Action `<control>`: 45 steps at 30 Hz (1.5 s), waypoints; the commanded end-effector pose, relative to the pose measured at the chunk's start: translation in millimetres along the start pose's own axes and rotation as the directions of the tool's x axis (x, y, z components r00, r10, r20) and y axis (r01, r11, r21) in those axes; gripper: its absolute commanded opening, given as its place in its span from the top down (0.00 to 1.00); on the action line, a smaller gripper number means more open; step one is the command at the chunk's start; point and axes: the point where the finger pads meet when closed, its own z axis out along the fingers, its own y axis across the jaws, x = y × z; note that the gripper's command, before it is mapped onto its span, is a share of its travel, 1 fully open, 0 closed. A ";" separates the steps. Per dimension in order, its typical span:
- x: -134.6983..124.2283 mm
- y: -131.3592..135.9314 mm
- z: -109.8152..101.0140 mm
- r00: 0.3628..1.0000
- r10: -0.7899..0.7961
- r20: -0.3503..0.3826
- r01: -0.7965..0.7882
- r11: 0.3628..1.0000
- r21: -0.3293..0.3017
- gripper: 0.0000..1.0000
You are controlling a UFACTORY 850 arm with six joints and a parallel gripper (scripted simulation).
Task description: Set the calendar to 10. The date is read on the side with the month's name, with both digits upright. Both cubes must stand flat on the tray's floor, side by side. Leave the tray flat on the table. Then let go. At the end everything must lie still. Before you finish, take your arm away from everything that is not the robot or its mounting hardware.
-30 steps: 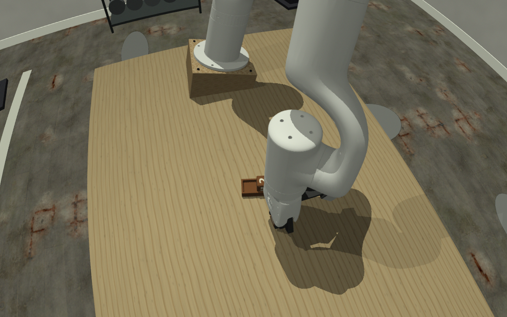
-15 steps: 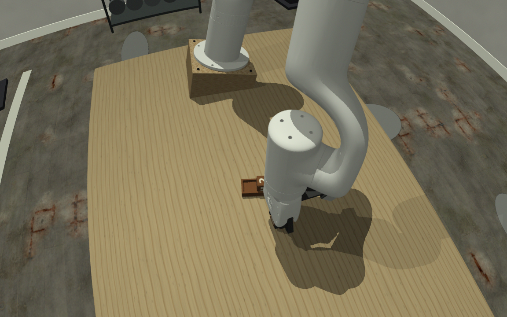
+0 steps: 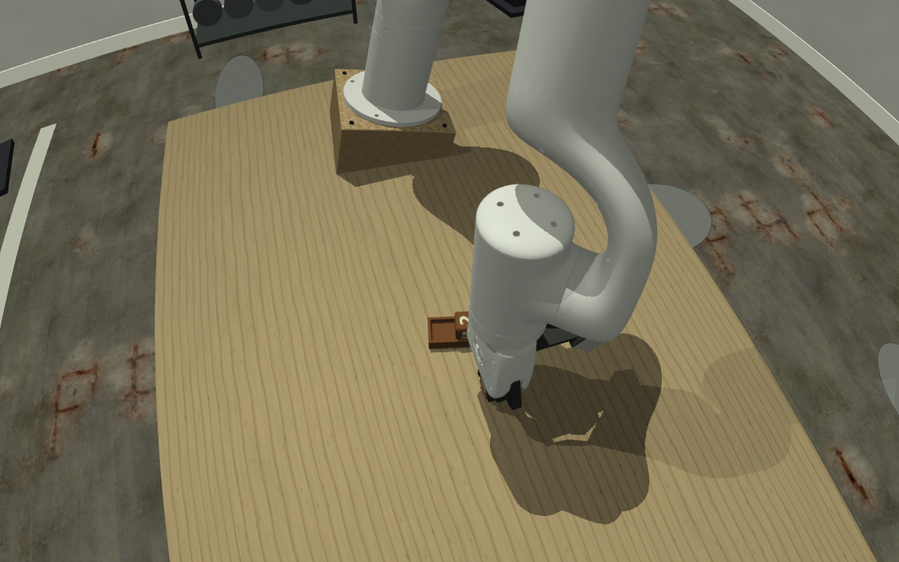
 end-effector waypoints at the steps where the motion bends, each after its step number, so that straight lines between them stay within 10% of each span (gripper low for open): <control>1: 0.0 1.3 -19.8 1.000 0.000 0.001 0.000 1.000 -0.002 0.73; 13: 0.1 1.2 -86.5 1.000 0.000 0.001 0.000 1.000 -0.002 0.73; 36: -1.0 -1.0 -88.6 0.998 -0.065 0.001 0.065 0.998 -0.002 0.73; 45: -5.4 -10.6 -89.9 0.941 -0.338 0.000 0.338 0.941 -0.003 0.73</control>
